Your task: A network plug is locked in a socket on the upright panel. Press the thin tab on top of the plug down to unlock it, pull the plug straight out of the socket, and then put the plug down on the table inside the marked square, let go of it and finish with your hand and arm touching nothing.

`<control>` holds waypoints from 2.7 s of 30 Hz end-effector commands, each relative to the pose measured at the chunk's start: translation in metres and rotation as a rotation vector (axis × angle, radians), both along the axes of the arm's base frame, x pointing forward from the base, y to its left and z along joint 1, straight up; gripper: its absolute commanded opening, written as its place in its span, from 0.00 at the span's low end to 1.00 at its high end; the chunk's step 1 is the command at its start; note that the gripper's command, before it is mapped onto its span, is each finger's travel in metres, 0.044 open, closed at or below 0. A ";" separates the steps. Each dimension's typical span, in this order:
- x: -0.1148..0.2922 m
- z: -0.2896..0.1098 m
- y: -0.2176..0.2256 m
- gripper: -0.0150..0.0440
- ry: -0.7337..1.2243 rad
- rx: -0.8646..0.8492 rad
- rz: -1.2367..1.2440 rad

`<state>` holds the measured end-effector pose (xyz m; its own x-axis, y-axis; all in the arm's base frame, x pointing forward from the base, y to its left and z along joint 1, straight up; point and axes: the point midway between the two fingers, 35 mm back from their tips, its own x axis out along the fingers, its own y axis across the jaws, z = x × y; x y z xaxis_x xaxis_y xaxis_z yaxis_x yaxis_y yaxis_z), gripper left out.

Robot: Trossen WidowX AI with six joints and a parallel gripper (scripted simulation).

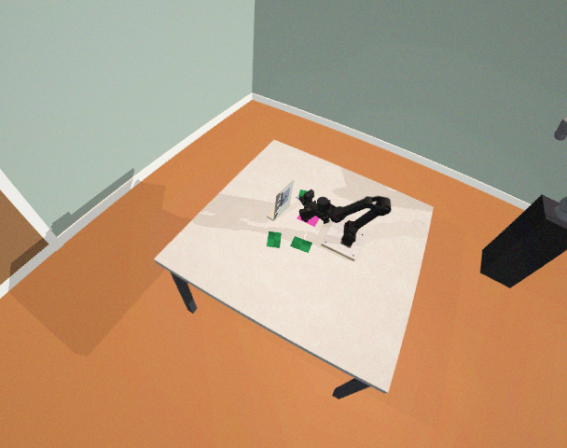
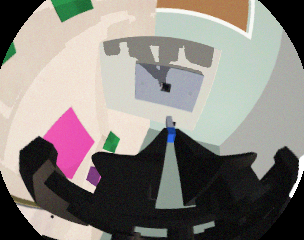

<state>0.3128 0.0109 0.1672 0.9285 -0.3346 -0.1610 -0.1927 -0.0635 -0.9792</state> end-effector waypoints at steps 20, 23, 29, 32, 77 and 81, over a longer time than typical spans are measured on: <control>0.000 -0.038 -0.043 0.25 0.341 0.055 0.034; -0.004 -0.043 -0.048 0.25 0.389 0.076 0.038; -0.014 -0.054 -0.057 0.25 0.486 0.131 0.045; -0.020 -0.059 -0.061 0.25 0.532 0.165 0.049; -0.046 -0.122 -0.072 0.25 0.712 0.328 0.050; -0.047 -0.129 -0.072 0.25 0.713 0.325 0.049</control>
<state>0.2680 -0.0607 0.0466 0.5865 -0.1253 -0.8002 -0.7789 0.1838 -0.5996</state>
